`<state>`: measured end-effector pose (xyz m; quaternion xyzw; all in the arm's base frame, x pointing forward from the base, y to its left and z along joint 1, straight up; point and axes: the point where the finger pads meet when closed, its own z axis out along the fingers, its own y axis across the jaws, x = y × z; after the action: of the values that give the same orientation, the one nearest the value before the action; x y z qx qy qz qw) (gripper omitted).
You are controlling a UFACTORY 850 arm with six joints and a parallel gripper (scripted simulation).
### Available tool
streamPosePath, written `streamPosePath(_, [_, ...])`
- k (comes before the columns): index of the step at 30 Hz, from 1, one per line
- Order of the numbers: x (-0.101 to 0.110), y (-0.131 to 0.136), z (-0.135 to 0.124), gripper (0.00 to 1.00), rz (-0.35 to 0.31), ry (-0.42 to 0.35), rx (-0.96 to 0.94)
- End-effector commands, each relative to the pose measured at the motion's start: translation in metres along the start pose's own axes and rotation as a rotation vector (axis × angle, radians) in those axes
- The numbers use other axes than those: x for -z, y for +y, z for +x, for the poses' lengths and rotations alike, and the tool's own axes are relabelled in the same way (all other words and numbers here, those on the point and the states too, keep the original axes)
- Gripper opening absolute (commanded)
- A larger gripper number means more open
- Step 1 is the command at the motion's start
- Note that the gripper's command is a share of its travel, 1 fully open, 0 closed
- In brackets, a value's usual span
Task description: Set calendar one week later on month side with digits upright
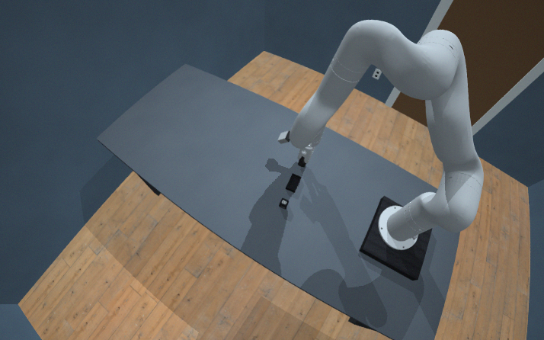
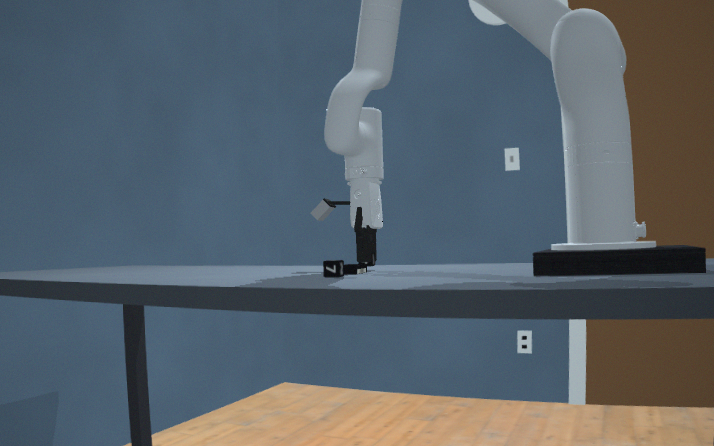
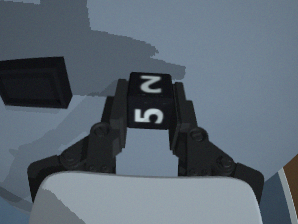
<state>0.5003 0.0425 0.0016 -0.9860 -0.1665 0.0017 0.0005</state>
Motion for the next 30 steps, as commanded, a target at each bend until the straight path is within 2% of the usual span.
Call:
streamPosePath(1, [0.032,0.000,0.001,0.27,-0.001,0.003,0.000])
streamPosePath(4, [0.055,0.000,0.001,0.27,-0.001,0.003,0.000])
streamPosePath(6, [0.055,0.000,0.001,0.27,-0.001,0.003,0.000])
streamPosePath(12, [0.087,0.000,0.001,0.27,-0.001,0.003,0.000])
streamPosePath(25, [0.091,-0.001,0.001,0.27,-0.001,0.003,0.000])
streamPosePath(27, [0.093,-0.019,0.002,0.27,-0.001,0.003,0.001])
streamPosePath(29, [0.097,-0.055,0.003,0.27,-0.001,0.003,0.002])
streamPosePath(30, [0.097,-0.055,0.003,0.27,-0.001,0.003,0.002])
